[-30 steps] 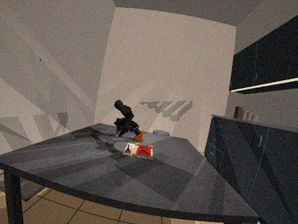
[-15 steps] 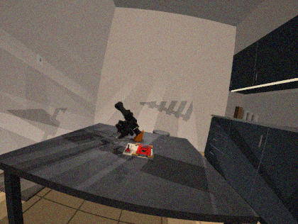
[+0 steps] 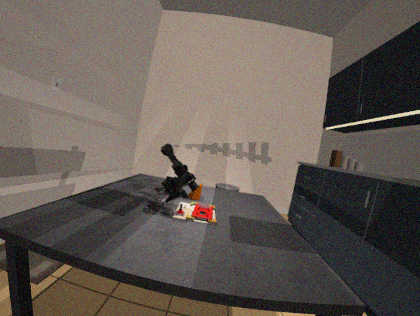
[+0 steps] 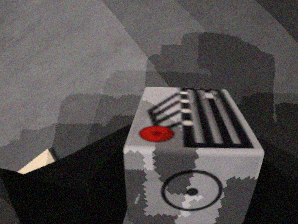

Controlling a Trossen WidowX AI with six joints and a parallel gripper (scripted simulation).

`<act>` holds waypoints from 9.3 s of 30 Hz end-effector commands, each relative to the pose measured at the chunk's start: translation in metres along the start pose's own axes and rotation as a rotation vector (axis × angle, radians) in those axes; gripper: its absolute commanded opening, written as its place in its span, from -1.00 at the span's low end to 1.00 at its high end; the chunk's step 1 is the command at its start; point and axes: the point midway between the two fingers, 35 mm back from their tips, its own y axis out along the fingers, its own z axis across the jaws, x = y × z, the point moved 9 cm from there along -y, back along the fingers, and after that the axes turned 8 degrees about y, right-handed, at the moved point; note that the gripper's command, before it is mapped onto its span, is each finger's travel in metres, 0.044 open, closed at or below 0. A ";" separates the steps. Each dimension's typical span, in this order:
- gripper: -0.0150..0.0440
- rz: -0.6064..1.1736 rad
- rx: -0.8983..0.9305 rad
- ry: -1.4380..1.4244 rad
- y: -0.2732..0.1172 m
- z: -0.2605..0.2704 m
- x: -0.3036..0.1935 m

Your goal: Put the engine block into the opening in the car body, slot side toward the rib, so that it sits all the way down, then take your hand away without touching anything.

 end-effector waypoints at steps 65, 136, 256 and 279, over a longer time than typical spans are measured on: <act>1.00 -0.015 -0.023 -0.003 0.029 -0.007 -0.032; 1.00 0.138 0.227 -1.182 -0.002 0.024 0.014; -0.23 0.142 1.113 -2.951 0.047 0.015 0.032; -0.49 0.130 1.119 -2.943 -0.002 0.027 0.080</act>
